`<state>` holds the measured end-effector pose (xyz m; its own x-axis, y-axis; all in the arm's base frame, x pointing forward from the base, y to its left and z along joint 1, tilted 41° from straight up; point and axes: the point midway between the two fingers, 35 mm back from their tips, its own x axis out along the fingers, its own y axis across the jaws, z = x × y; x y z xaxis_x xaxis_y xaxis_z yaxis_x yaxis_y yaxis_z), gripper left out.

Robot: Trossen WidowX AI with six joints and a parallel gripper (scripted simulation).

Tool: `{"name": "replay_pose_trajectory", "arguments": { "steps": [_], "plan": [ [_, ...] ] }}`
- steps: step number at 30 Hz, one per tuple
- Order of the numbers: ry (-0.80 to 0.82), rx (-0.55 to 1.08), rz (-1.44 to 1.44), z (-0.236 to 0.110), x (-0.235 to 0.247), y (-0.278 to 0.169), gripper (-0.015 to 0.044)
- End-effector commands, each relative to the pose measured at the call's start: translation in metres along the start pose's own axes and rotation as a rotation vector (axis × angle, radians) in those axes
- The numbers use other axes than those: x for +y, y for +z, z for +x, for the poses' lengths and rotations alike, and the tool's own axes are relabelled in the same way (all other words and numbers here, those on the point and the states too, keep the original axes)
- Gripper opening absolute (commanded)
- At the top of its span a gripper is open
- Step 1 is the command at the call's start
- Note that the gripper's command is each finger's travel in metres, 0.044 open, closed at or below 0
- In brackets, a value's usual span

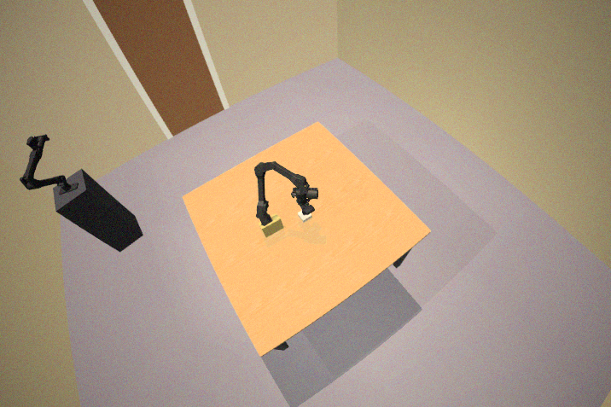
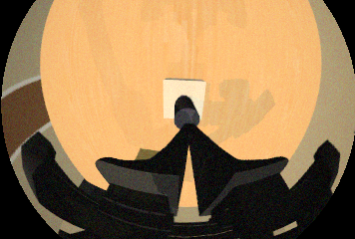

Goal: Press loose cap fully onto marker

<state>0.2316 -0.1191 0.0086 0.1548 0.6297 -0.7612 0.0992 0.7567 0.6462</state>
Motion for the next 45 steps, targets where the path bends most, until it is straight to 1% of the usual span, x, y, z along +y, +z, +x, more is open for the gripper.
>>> {"name": "replay_pose_trajectory", "arguments": {
  "steps": [1, 16, 24, 26, 30, 32, 38, 45],
  "plan": [
    [0.006, 0.001, 0.007, 0.007, 0.001, -0.001, 0.0000],
    [0.007, 0.001, 0.007, 0.026, 0.001, -0.001, 0.0000],
    [-0.001, -0.007, -0.001, 0.021, 0.000, 0.001, 0.0000],
    [-0.003, -0.007, 0.000, 0.012, -0.001, 0.002, 0.0000],
    [-0.005, -0.005, 0.001, -0.046, -0.003, 0.003, 0.0000],
    [-0.004, -0.005, 0.001, -0.066, -0.002, 0.001, 0.0000],
    [-0.003, -0.005, 0.001, -0.069, -0.001, 0.001, 0.0000],
    [-0.003, -0.005, 0.001, -0.069, -0.001, 0.001, 0.0184]
  ]
}}
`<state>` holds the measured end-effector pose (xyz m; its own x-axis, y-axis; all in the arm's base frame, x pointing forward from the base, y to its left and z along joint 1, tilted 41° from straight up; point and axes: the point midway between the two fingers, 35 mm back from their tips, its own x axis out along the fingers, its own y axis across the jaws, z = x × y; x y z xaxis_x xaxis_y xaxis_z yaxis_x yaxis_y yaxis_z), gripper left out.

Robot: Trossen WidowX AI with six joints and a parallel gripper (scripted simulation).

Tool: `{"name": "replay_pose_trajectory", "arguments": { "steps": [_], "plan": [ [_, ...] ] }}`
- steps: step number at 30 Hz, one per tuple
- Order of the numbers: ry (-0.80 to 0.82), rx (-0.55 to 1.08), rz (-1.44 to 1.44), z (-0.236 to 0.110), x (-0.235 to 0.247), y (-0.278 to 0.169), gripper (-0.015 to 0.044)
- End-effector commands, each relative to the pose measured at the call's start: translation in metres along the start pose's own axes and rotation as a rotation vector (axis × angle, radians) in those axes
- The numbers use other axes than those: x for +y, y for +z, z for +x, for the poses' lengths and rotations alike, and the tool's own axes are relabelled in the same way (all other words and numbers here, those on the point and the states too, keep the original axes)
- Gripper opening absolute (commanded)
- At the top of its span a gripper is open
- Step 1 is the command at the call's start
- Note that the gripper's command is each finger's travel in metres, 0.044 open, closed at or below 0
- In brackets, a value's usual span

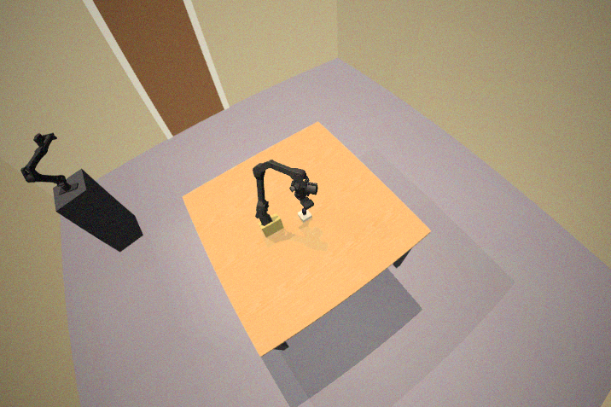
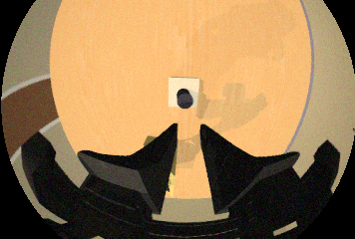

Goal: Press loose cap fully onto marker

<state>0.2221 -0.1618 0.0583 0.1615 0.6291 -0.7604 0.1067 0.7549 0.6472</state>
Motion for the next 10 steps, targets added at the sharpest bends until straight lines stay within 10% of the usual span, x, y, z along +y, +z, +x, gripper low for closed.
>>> {"name": "replay_pose_trajectory", "arguments": {
  "steps": [1, 10],
  "plan": [
    [-0.004, 0.002, -0.007, -0.0023, -0.0002, 0.0000, 0.0210],
    [-0.004, 0.002, -0.007, -0.0023, -0.0002, 0.0000, 0.0440]
  ]
}}
